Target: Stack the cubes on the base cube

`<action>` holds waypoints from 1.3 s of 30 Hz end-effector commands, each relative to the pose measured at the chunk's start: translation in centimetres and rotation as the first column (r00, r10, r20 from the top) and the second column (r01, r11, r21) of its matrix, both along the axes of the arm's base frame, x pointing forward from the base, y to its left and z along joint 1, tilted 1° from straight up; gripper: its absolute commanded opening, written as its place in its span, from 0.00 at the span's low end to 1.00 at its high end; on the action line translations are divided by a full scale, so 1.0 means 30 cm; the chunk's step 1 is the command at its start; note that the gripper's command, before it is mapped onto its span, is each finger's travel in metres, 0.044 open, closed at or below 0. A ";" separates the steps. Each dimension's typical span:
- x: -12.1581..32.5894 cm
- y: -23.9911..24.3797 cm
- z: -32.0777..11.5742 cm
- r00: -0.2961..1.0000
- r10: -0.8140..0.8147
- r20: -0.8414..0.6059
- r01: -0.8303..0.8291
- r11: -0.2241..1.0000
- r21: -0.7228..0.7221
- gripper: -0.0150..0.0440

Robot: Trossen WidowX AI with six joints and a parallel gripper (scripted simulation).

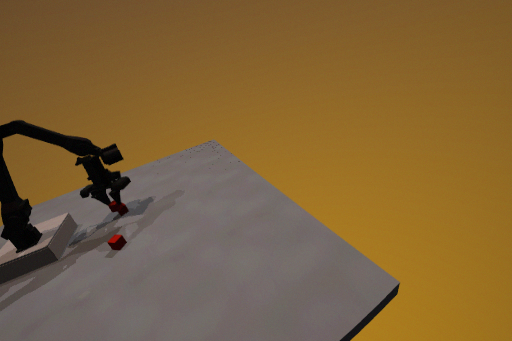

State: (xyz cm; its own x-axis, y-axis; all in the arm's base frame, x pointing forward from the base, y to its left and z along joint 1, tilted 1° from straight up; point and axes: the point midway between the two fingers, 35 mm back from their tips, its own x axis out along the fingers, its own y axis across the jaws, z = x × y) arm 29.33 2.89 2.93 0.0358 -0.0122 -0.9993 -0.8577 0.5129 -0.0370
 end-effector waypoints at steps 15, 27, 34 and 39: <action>-0.002 0.001 0.059 1.000 0.000 0.000 0.000 1.000 0.000 0.60; -0.003 0.001 0.095 1.000 0.000 0.000 0.000 1.000 0.000 0.60; -0.003 0.001 0.102 1.000 0.000 0.000 0.000 1.000 0.000 0.60; 0.005 -0.037 0.102 0.994 -0.110 -0.004 0.110 0.994 0.002 0.70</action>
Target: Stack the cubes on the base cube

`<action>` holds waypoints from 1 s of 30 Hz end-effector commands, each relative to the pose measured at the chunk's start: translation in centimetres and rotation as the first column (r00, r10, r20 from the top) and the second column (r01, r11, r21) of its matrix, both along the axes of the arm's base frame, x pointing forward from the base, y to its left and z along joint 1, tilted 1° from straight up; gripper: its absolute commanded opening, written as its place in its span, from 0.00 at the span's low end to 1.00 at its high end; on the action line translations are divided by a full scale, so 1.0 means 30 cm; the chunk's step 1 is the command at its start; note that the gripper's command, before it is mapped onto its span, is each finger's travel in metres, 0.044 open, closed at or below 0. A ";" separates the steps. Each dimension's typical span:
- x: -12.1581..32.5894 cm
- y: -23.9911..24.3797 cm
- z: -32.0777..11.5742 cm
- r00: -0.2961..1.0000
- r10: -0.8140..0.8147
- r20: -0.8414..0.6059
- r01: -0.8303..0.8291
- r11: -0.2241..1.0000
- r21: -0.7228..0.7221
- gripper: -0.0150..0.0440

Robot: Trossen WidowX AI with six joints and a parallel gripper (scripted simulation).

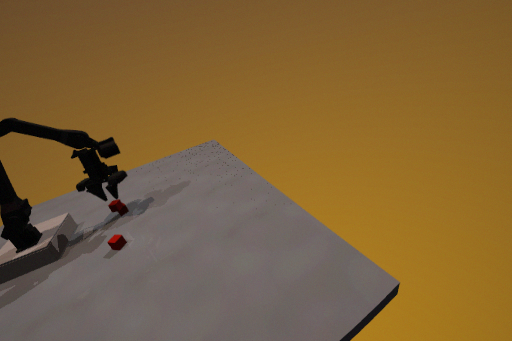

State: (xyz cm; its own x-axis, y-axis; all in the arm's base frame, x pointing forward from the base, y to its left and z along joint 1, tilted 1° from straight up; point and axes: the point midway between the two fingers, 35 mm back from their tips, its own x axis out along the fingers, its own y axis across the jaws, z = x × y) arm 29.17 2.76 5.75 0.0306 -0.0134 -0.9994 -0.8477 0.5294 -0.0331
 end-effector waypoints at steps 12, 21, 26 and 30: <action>0.046 -0.367 0.093 0.539 -0.842 0.006 0.842 0.539 0.032 0.70; -0.010 -0.627 0.158 -0.114 -0.993 -0.006 0.992 -0.114 0.053 0.70; -0.026 -0.669 0.168 -0.224 -0.975 -0.009 0.973 -0.224 0.056 0.70; -0.026 -0.669 0.168 -0.224 -0.975 -0.009 0.973 -0.224 0.056 0.70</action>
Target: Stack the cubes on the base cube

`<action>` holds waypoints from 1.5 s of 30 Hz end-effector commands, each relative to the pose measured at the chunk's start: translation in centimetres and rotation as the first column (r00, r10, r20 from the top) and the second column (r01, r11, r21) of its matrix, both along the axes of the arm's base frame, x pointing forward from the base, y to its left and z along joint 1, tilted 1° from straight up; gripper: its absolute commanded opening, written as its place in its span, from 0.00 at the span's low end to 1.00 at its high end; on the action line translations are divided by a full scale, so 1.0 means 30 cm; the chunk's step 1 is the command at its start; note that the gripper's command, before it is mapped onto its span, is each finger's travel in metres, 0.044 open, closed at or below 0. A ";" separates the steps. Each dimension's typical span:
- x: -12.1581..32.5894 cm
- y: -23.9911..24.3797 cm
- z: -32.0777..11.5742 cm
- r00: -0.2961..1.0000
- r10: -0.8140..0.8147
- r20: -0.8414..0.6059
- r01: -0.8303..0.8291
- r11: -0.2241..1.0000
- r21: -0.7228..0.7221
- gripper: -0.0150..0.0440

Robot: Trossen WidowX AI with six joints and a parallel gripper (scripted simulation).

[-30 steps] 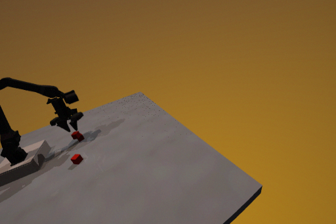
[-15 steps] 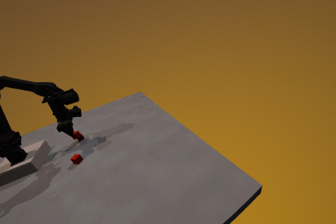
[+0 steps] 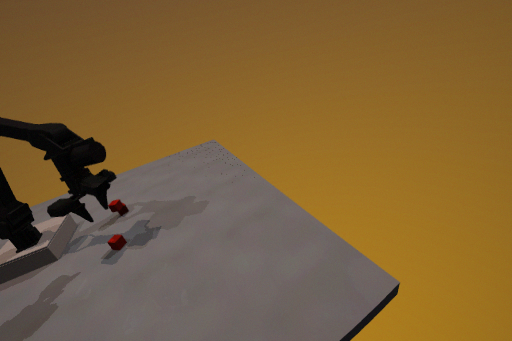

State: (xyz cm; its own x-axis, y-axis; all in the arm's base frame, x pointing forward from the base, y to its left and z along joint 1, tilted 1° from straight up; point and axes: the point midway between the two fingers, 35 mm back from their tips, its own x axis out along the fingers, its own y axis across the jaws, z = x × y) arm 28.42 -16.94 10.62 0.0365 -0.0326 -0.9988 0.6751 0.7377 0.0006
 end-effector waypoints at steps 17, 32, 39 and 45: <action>0.006 -0.019 -0.205 0.999 -0.044 0.002 0.044 0.999 0.003 0.70; 0.010 -0.021 -0.282 0.999 -0.044 0.001 0.044 0.999 0.003 0.70; 0.011 -0.023 -0.320 0.999 -0.044 0.001 0.044 0.999 0.003 0.70; 0.011 -0.023 -0.353 0.999 -0.044 0.001 0.044 0.999 0.003 0.70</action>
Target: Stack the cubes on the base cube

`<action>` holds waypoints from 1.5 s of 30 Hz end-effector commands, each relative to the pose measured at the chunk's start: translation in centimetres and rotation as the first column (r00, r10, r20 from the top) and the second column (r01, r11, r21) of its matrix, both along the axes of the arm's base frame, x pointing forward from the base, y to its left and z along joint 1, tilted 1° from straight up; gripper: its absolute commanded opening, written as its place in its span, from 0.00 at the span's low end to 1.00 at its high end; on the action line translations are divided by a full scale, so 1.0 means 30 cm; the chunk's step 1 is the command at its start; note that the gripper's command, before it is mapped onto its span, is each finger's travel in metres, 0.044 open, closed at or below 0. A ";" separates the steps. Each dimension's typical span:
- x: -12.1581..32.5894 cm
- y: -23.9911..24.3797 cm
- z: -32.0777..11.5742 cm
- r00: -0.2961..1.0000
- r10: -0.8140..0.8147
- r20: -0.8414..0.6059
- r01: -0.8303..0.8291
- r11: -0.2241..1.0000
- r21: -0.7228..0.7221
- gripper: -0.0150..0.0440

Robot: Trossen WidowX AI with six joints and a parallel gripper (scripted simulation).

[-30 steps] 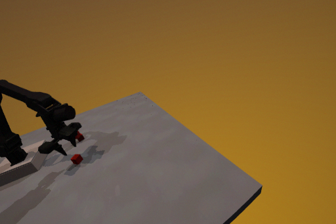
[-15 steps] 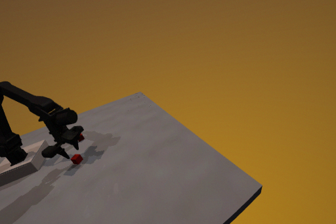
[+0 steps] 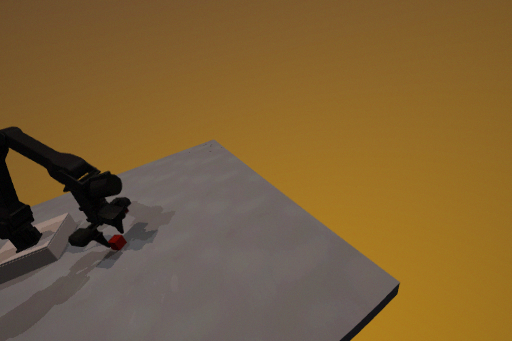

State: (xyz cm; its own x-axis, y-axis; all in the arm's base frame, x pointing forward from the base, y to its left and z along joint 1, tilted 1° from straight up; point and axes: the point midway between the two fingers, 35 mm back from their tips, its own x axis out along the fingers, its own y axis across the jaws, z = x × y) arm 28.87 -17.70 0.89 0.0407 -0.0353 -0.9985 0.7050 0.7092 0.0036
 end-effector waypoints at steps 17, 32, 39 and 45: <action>0.001 0.000 -0.001 1.000 -0.002 -0.004 0.002 1.000 0.005 0.43; 0.005 -0.001 0.154 1.000 -0.002 -0.004 0.002 1.000 0.004 0.43; -0.001 0.003 0.229 1.000 -0.002 -0.004 0.002 1.000 0.004 0.43; -0.010 0.008 0.293 1.000 -0.002 -0.004 0.002 1.000 0.004 0.43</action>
